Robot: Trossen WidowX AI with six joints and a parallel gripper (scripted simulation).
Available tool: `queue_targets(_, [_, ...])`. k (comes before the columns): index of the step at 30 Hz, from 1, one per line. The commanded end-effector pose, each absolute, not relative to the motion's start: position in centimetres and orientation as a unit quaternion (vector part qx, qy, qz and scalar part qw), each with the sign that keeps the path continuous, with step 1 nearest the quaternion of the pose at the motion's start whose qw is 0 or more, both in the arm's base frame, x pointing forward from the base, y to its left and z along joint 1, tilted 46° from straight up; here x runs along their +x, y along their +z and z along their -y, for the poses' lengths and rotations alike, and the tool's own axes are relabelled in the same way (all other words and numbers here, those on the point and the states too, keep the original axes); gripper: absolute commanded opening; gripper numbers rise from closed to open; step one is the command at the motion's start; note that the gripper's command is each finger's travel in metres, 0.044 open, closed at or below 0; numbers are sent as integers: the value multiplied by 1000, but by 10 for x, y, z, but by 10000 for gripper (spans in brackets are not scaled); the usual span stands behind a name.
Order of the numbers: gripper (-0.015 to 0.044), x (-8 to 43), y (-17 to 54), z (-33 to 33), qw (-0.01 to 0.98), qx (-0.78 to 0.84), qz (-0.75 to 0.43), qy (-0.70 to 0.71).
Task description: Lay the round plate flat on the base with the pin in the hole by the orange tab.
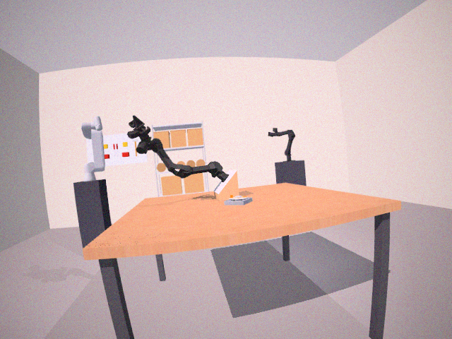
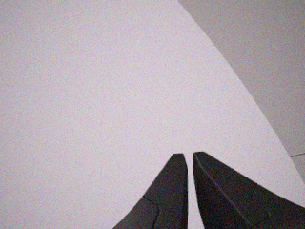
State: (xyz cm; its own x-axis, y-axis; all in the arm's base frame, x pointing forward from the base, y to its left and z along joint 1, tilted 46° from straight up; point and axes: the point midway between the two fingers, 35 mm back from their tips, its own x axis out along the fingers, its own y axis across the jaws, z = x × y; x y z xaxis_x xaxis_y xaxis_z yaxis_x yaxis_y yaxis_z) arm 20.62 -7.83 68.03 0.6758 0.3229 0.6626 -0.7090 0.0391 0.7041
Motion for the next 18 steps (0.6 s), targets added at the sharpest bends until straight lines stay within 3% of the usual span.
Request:
queue_targets(1, [0,150,694,35,734,517,205,389])
queue_targets(10, [0,79,688,-70,783,375,239,435])
queue_targets(18, [0,76,646,-173,859,238,217,398])
